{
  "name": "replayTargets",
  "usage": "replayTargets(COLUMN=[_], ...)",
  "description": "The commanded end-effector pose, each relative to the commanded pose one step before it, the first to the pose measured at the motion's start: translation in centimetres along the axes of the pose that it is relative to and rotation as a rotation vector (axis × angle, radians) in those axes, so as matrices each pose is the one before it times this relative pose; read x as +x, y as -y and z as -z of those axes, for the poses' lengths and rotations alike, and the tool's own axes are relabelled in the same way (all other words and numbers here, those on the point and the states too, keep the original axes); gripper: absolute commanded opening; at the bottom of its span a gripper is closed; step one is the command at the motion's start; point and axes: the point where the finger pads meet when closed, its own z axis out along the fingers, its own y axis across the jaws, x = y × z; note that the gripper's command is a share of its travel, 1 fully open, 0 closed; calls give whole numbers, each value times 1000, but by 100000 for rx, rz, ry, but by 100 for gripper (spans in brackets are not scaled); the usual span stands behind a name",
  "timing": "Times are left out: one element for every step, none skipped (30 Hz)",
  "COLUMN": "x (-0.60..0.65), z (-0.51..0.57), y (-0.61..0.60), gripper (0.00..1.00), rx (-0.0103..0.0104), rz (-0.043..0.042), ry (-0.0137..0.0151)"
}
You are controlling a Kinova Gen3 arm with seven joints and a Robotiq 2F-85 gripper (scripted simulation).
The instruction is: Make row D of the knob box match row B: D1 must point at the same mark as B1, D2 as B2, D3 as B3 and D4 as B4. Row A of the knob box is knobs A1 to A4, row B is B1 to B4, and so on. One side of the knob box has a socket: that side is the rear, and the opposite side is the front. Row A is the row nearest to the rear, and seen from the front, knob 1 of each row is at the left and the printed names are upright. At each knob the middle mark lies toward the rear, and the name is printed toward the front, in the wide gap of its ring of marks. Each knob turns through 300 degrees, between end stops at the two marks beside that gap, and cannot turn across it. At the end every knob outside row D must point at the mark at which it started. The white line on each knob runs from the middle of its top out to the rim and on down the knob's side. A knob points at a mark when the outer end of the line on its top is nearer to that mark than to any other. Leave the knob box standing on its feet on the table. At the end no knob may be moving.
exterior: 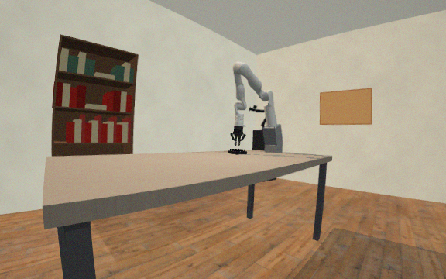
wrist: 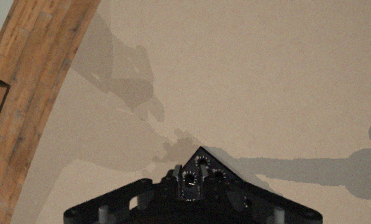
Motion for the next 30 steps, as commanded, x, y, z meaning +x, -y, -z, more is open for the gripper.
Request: replayTargets(x=[216, -22, -8, 0, 0, 31, 24, -32, 9, 9, 8, 5, 2, 3, 6, 9, 11, 13, 15, 17, 0, 0, -117, 135, 80, 36, 35, 38, 40, 42], z=[273, -12, 1, 0, 0, 57, 19, -38, 20, 22, 24, 25, 27, 28, 31, 34, 36, 38, 40, 42, 0, 0, 94, 23, 44, 58, 54, 57, 59, 60], y=[422, -65, -13, 0, 0, 276, 56, -313, 8, 14, 12, 10, 8, 6, 4, 2, 0, -2, -4, -6, 0, 0, 314, -234, -99, -10, -10, -11, -12, -12], gripper=[19, 19, 19, 19, 19, 19, 19, 19, 19, 19, 19, 19, 19, 19, 19, 19, 19, 19, 19, 19, 19, 19, 19, 19, 19, 19, 19, 19, 19, 19], rx=[178, -84, 15, 0, 0, 601, 118, -561, 51, 57, 52, 47, 41, 36, 32, 29, 26, 23, 20, 19, 0, 0, 597, -382, -137, 23, 21, 23, 24, 26], rz=[-15667, -4483, -4483, 0, 0, -5124, -5173, -4929, -4894, -4416, -4493, -4464, -4440, -4431, -4444, -4456, -4461, -4461, -4451, -4435, 0, 0, -5336, -4878, -4930, -4945, -4391, -4487, -4456, -4458], ry=[-664, 57, 35, 0, 0, -17, -6, 24, -8, -12, -15, -14, -15, -20, -29, -39, -48, -55, -63, -71, 0, 0, 209, -334, -216, -128, -122, -132, -138, -145])
